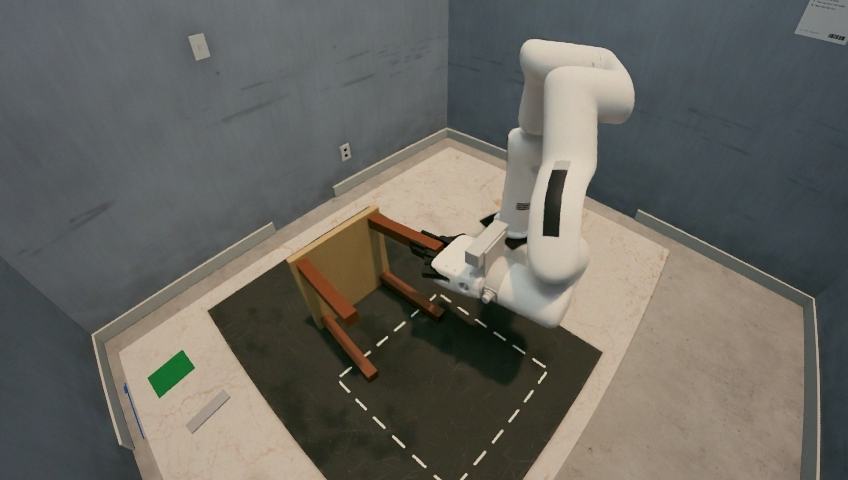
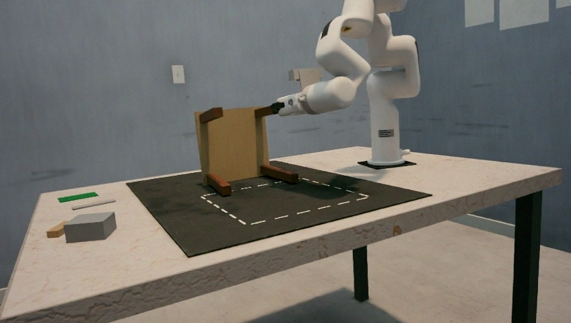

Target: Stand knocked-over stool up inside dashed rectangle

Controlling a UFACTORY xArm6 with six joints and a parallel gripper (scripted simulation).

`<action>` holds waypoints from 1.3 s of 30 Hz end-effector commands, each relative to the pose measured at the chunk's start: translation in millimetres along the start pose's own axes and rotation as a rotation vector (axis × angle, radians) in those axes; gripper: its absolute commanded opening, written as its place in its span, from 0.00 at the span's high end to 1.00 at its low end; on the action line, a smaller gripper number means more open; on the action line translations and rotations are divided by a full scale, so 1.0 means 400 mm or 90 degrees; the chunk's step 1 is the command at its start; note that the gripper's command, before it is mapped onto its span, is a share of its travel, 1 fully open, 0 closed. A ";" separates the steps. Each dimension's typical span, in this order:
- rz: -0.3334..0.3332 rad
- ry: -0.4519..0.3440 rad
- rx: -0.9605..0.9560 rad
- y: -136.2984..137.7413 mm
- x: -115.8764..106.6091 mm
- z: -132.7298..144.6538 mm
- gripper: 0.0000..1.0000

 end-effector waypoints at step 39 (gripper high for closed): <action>0.001 0.012 0.001 -0.003 -0.011 0.009 0.45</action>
Point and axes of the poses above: the point where the finger pads meet when closed, its own x axis out along the fingers, its own y axis across the jaws, z = x × y, the point moved 5 cm from there along -x, back along the fingers, and after that the axes turned 2 degrees about -x, right-handed, at the moved point
